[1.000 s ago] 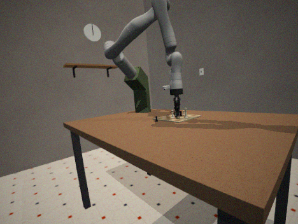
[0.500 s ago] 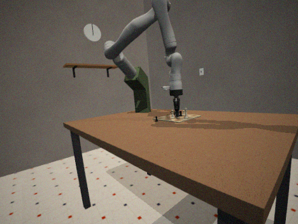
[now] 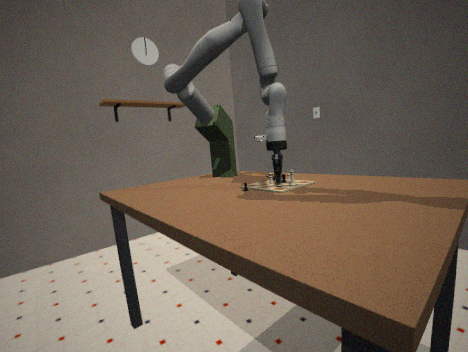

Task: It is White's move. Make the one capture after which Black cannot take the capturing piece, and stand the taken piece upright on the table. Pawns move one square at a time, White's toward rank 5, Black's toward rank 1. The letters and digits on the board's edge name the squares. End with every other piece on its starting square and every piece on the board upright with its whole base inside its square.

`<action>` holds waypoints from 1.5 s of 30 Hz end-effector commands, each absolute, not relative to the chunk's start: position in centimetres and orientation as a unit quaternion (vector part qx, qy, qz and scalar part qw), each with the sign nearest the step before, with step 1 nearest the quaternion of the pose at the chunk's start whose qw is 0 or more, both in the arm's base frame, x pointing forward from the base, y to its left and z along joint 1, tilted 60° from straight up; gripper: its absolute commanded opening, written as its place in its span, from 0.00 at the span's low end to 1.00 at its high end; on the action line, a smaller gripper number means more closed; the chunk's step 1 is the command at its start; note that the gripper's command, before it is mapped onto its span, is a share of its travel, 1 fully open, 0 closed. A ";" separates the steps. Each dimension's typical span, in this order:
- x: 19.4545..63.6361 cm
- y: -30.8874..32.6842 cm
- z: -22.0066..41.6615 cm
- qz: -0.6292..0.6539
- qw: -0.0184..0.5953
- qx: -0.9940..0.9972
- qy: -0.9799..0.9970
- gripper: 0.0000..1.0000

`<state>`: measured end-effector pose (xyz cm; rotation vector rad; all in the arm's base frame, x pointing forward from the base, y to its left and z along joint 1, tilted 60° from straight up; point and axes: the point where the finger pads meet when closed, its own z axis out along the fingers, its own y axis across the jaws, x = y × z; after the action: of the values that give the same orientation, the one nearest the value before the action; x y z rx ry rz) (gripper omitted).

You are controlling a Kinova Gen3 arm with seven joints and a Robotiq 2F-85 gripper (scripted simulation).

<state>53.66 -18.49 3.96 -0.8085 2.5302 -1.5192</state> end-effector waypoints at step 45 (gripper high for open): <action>53.8 -18.4 3.9 -0.495 0.045 -0.262 0.827 0.00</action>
<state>53.66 -18.48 3.96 -0.8087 2.5301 -1.5190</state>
